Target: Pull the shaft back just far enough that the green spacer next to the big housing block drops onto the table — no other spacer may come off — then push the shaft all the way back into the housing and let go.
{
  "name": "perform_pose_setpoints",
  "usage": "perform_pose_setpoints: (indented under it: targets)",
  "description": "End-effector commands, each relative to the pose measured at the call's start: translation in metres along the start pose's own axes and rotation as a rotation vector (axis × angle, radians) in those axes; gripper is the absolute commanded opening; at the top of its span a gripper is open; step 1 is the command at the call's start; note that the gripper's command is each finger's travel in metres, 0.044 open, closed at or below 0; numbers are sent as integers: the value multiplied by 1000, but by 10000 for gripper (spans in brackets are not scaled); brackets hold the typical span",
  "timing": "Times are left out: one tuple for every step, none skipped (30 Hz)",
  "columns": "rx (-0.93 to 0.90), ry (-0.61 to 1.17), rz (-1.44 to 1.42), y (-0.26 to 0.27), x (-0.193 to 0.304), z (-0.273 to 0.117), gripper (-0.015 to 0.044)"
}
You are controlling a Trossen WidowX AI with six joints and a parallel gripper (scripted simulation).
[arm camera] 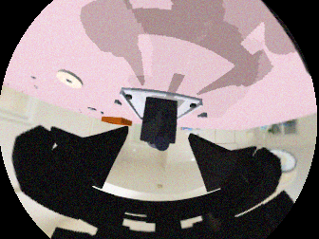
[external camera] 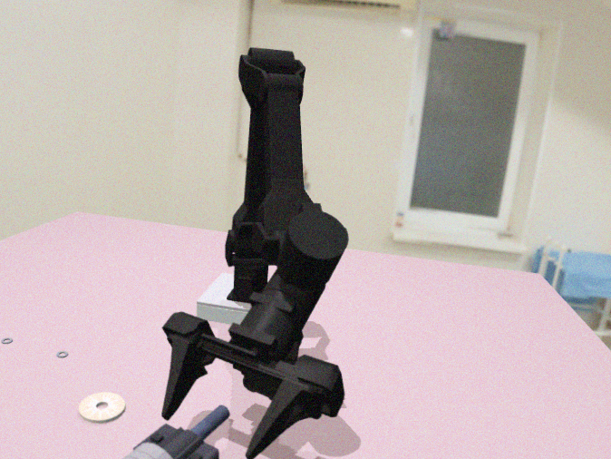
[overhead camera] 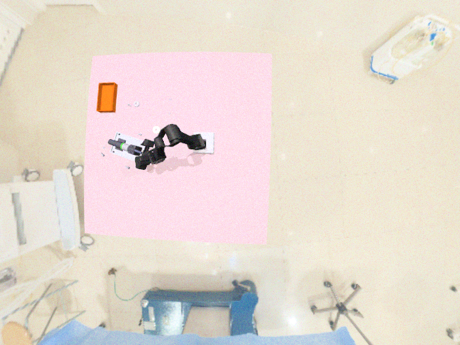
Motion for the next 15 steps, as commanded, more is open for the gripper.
perform_pose_setpoints:
  targets:
    - [4, 4, -3, -1, 2, 7, 440]
    - [4, 4, -3, -1, 2, 8, 440]
    - [4, 4, -3, -1, 2, 10, 440]
    - [4, 4, -3, -1, 2, 11, 440]
    - [4, 4, -3, -1, 2, 13, 440]
    - [4, 4, -3, -1, 2, 13, 440]
    - [4, 4, -3, -1, 2, 14, 440]
    - [4, 4, -3, -1, 2, 14, 440]
    - [4, 4, -3, -1, 2, 14, 440]
    - [4, 4, -3, -1, 2, 14, 440]
    - [4, 4, -3, -1, 2, 14, 440]
    - [-1, -2, -2, 0, -1, 12, 414]
    - [-1, -2, -2, 0, -1, 12, 387]
    - [-1, -2, -2, 0, -1, 12, 361]
    - [-1, -2, -2, 0, -1, 12, 335]
Point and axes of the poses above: the point midway between the two fingers, 35 mm back from their tips, its own z axis out along the fingers, its own y axis across the jaws, x = y × z, the point moved 2 cm from there along -z, back along the fingers, and after that the axes turned 14 degrees about -z, right-handed, at the moved point
